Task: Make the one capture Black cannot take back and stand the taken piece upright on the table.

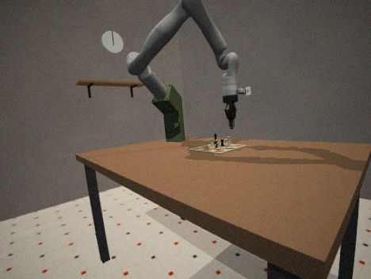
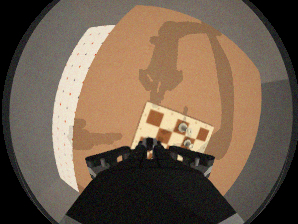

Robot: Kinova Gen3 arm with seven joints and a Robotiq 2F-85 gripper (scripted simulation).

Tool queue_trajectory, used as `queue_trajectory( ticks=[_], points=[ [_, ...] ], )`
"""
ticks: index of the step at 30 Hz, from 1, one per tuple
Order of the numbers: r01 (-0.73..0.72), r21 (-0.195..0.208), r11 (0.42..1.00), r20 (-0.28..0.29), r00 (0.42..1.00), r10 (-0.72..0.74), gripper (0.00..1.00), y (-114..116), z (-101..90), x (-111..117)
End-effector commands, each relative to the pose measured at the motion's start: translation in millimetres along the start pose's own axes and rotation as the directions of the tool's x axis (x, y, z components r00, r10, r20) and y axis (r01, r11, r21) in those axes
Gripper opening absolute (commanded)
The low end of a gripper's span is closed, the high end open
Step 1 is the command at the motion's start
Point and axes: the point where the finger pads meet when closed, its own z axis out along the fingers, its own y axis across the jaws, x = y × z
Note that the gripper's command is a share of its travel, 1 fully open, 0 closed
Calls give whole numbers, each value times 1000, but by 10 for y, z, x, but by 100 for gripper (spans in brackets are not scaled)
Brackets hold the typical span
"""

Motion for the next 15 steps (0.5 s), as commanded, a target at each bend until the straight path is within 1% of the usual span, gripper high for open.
queue_trajectory(
  ticks=[1, 12, 15],
  points=[
    [4, 3, 1000, -7, 1000, -4, 0, 2, -126, 23],
    [3, 3, 1000, -7, 1000, -3, 0, 8, -125, 21],
    [-5, 1, 1000, -8, 1000, 5, 0, 83, -109, -8]
  ],
)
